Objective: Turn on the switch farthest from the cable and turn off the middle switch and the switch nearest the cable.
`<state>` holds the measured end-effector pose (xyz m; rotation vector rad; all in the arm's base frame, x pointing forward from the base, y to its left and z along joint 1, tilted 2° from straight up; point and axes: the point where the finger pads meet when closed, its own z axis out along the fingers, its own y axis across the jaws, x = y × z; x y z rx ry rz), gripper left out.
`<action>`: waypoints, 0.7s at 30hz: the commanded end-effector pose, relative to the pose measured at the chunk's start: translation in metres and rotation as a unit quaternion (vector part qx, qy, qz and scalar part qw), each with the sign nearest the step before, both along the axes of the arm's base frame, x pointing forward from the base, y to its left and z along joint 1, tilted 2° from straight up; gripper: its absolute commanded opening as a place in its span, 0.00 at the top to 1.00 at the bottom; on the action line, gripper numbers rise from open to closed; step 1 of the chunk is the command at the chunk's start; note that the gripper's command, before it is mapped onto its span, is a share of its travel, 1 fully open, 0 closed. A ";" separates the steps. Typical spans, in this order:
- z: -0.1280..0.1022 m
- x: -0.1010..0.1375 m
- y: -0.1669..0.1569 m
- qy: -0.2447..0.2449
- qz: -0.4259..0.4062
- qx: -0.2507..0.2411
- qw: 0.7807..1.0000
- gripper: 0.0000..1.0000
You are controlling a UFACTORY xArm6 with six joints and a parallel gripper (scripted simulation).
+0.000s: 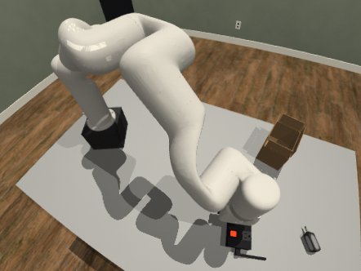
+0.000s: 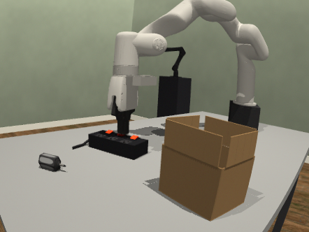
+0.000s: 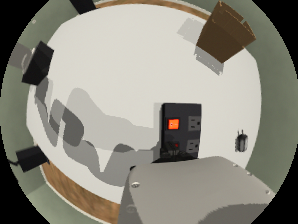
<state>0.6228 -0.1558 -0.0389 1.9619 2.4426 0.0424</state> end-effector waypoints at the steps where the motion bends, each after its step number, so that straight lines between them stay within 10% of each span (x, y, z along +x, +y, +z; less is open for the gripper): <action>1: 0.009 0.002 -0.001 -0.003 0.000 -0.001 1.000 1.00; 21: 0.036 0.001 -0.001 -0.003 0.000 -0.001 1.000 1.00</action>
